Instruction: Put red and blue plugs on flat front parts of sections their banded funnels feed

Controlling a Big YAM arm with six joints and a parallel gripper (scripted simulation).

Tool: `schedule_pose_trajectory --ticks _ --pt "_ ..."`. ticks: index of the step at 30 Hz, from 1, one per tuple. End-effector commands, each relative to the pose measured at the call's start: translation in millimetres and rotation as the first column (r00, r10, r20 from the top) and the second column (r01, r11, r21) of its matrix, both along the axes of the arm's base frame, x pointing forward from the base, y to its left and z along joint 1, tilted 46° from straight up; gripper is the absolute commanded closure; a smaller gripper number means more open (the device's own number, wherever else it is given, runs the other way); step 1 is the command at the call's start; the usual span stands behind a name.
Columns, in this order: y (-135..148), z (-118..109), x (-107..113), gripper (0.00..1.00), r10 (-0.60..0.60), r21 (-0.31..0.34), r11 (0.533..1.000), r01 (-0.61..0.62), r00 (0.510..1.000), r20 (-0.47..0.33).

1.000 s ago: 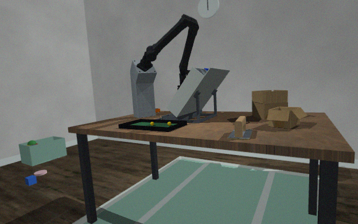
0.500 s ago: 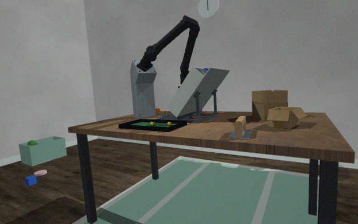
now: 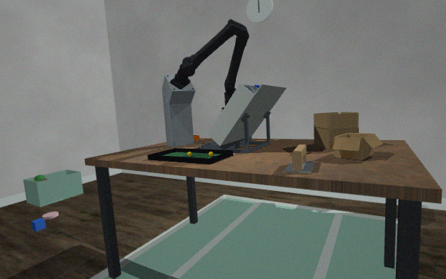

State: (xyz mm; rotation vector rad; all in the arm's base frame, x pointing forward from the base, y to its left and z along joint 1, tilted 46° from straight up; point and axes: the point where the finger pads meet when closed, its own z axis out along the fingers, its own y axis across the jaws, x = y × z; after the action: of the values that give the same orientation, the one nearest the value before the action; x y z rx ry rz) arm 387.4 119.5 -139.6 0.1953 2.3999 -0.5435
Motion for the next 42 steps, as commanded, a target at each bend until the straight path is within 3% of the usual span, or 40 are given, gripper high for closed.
schedule_pose_trajectory --ticks 1,19,25,42 --pt "0 -7 -5 0.37 -0.002 -0.004 1.000 0.002 1.000 -0.014" --pt "0 -7 -5 0.37 -0.002 -0.003 1.000 0.002 1.000 -0.014" --pt "-6 -8 5 0.37 -0.007 -0.002 1.000 0.007 1.000 -0.005" --pt "-38 -61 46 0.37 -0.007 -0.001 1.000 0.007 1.000 -0.005"
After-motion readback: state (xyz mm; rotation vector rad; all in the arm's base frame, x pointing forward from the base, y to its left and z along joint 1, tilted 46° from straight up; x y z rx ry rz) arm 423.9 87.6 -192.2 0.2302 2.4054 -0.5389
